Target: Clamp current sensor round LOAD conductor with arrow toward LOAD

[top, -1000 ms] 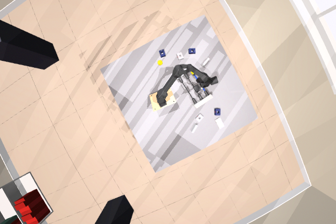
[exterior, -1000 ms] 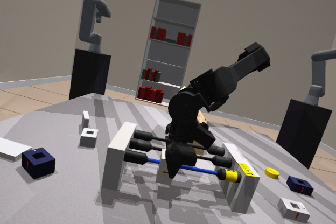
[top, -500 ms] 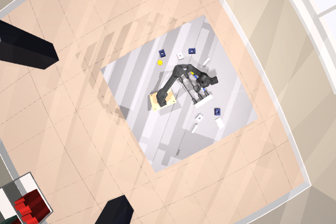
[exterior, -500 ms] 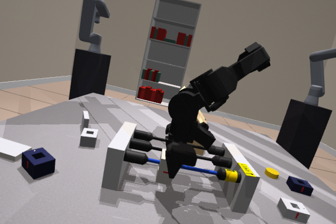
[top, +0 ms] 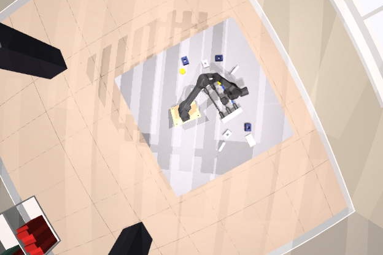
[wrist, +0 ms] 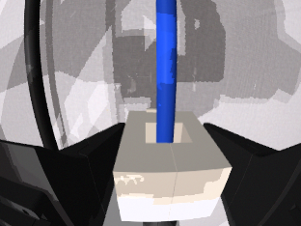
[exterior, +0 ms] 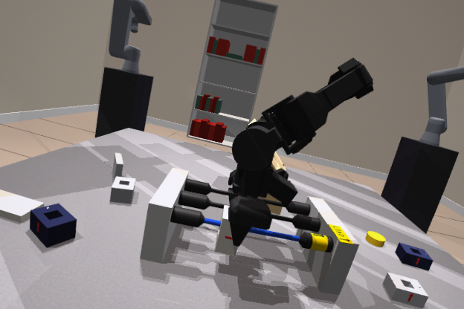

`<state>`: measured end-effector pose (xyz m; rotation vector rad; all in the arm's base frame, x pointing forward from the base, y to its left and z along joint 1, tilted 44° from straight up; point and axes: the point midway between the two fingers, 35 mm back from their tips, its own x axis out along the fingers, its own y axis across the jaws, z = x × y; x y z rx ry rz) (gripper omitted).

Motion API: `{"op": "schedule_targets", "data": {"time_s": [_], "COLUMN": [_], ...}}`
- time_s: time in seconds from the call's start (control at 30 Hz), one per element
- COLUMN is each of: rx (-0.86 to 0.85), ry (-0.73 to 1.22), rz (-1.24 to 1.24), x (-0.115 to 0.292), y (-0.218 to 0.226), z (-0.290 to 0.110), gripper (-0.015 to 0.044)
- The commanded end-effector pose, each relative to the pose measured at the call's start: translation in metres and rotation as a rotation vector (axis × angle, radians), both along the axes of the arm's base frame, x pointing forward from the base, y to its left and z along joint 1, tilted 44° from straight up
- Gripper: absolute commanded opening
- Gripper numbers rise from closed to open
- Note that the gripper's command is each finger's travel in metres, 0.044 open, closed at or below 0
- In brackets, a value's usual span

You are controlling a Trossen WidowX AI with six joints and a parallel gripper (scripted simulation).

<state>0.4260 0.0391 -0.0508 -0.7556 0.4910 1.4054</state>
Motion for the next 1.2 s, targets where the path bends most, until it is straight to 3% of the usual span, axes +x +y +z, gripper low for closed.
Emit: {"op": "schedule_targets", "data": {"time_s": [0.0, 0.53, 0.67, 1.17], "rx": [0.0, 0.0, -0.002, 0.002], "ry": [0.0, 0.0, 0.007, 0.011], "rz": [0.0, 0.0, 0.008, 0.005], "x": [0.0, 0.0, -0.0001, -0.0014], "y": [0.0, 0.0, -0.0015, -0.0011], "z": [0.0, 0.0, 0.0015, 0.0016], "gripper": [0.0216, 0.0109, 0.0004, 0.0]}}
